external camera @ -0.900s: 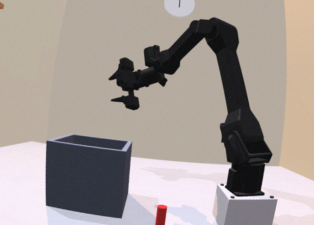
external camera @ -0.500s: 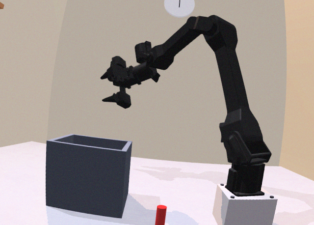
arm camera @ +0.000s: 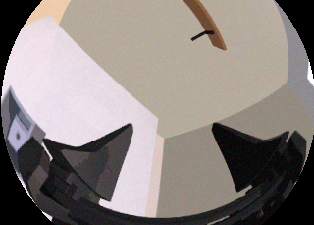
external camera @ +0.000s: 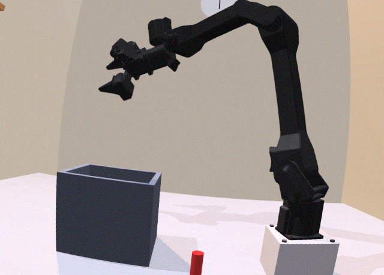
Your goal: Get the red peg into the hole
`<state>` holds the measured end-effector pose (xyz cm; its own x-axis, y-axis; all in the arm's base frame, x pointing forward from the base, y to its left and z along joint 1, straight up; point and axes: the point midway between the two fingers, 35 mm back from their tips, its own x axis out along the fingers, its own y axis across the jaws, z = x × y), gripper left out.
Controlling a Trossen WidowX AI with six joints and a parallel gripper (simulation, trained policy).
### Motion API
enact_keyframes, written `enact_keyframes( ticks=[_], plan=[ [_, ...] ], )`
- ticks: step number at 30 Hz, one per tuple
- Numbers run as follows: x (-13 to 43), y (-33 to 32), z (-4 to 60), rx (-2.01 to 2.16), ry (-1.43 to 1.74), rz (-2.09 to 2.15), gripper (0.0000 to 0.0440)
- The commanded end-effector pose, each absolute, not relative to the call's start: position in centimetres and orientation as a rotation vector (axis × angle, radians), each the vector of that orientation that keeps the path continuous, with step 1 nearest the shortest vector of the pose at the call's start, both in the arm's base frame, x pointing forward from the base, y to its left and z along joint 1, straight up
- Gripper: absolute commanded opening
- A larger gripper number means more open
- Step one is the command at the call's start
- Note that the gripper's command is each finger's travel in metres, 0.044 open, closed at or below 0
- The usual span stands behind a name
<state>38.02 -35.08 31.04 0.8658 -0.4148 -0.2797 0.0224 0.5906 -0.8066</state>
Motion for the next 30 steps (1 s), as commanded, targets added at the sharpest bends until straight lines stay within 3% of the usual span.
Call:
enact_keyframes(
  ticks=[1,13,30],
  plan=[
    [39.3,-32.2,33.2,-0.784,0.421,-0.289,0.0440],
    [41.1,-24.0,35.2,-0.373,0.346,-0.274,0.0440],
    [40.9,-12.7,32.8,0.196,0.440,-0.182,0.0440]
  ],
)
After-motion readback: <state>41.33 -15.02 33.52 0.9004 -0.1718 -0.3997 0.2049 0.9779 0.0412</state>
